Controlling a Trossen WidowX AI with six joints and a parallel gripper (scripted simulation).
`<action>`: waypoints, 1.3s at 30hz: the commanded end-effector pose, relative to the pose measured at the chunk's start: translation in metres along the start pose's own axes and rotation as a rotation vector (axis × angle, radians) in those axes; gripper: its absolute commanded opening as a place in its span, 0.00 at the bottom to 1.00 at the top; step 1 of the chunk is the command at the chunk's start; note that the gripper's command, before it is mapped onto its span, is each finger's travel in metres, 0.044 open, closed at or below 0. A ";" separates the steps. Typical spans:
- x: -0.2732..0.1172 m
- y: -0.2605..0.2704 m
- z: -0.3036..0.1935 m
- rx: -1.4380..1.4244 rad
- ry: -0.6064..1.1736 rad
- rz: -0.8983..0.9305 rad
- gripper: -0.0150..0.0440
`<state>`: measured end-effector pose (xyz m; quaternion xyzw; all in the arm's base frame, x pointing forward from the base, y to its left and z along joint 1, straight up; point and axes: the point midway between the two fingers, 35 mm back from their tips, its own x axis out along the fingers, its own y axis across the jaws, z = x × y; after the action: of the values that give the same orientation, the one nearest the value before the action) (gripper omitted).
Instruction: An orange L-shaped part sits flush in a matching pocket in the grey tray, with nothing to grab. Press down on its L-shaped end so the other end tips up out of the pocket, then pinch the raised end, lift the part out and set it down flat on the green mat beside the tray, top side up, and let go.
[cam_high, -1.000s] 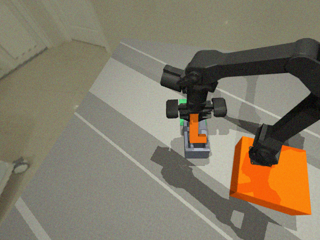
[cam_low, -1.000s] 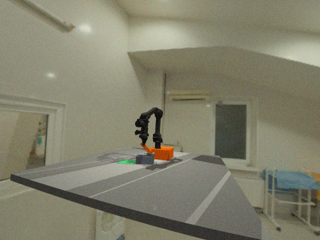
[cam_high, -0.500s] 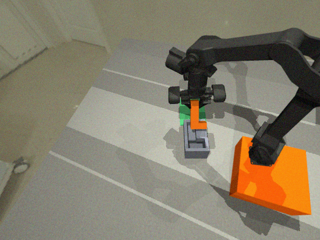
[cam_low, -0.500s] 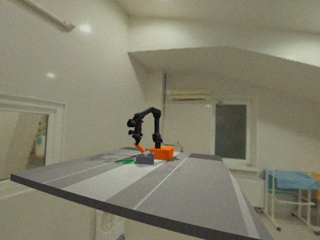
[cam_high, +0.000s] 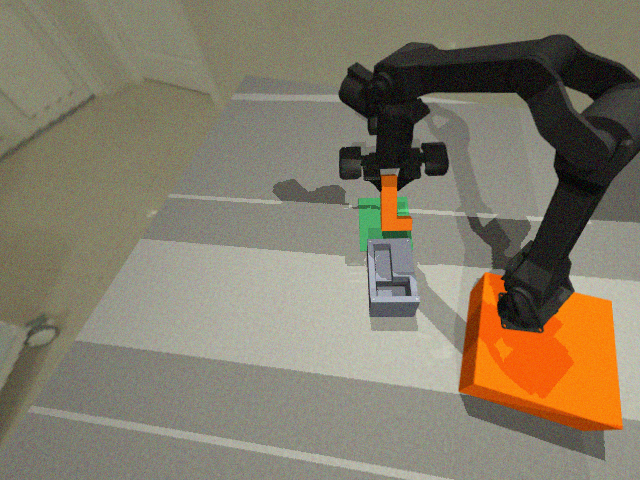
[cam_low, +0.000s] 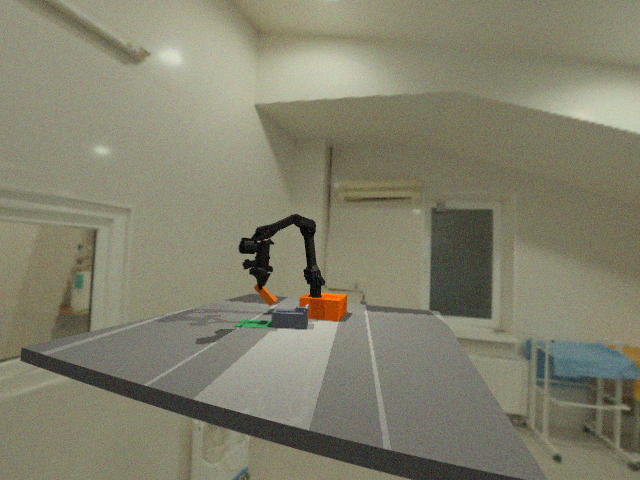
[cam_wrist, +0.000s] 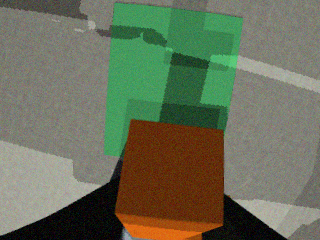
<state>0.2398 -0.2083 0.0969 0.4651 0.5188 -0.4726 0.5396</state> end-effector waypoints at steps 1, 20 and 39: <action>-0.002 -0.001 0.020 -0.005 -0.002 0.006 0.25; 0.011 -0.002 0.037 -0.005 -0.003 0.006 0.25; 0.041 -0.002 0.037 -0.005 -0.003 0.006 0.25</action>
<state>0.2428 -0.2468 0.0619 0.4649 0.5172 -0.4733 0.5407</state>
